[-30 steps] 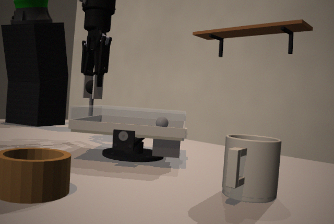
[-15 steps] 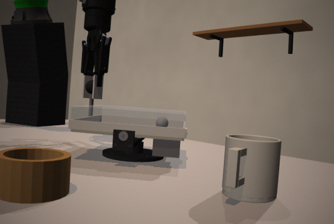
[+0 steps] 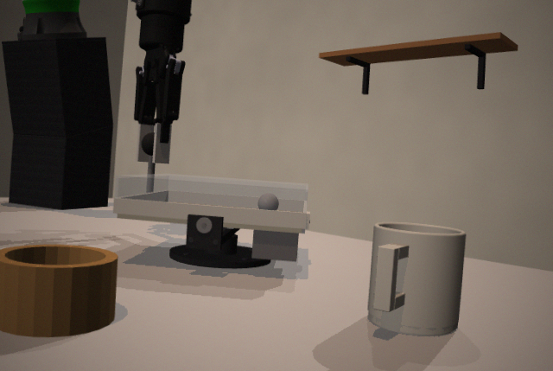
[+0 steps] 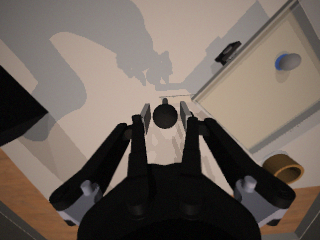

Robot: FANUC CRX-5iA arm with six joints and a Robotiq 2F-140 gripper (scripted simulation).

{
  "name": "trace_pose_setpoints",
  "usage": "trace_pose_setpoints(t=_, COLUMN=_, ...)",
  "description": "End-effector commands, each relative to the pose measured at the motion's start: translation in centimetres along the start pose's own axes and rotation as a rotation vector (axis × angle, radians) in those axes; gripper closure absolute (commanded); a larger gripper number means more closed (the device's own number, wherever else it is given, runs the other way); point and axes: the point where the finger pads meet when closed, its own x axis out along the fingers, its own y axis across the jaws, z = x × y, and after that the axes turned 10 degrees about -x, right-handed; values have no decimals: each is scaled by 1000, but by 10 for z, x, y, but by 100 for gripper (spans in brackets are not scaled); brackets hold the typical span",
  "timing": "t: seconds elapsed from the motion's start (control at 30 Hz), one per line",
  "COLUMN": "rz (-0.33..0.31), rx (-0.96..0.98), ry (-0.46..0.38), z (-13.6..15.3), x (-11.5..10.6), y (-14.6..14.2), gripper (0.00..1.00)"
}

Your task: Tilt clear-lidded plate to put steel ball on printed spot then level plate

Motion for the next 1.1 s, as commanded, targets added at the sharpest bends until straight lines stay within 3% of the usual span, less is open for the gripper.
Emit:
trace_pose_setpoints(t=0.0, rz=0, rx=0, ry=0, z=0, x=-1, y=0, gripper=58)
trace_pose_setpoints(t=0.6, rz=0, rx=0, ry=0, z=0, x=-16, y=0, gripper=58)
trace_pose_setpoints(t=1.07, rz=0, rx=0, ry=0, z=0, x=-43, y=0, gripper=58)
